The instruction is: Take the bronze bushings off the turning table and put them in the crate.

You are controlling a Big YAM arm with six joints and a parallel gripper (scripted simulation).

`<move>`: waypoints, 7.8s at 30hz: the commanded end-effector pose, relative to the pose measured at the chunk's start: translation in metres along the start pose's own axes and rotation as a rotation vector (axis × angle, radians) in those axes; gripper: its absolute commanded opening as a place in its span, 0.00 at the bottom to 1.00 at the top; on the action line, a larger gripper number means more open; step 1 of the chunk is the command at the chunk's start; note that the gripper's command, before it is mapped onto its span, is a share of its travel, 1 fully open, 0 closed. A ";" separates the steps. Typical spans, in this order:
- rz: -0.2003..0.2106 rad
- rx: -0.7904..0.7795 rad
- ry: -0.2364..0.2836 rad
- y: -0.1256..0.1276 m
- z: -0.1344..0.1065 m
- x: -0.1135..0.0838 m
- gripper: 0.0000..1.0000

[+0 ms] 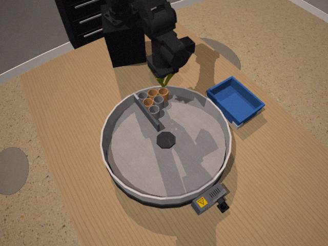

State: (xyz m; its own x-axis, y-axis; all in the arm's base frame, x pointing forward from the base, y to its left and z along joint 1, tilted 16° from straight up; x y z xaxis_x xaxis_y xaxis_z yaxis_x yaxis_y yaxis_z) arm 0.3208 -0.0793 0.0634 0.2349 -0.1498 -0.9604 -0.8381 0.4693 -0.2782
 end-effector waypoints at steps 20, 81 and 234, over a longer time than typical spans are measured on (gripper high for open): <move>-0.026 -0.290 -0.009 0.003 0.015 0.020 0.19; -0.038 -0.277 -0.010 -0.003 0.012 0.042 0.19; -0.039 -0.275 -0.010 -0.005 0.011 0.049 0.19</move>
State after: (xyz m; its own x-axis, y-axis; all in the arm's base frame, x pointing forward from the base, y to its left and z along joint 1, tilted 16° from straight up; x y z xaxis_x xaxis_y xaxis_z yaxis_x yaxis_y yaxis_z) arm 0.3319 -0.0737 0.0096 0.2318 -0.1483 -0.9614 -0.9415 0.2145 -0.2601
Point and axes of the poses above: the point where the finger pads meet when closed, its own x axis out along the fingers, its own y axis across the jaws, z = x × y, the point moved 7 cm from there along -x, back along the fingers, and after that the axes turned 15 degrees about x, right-handed, at the moved point
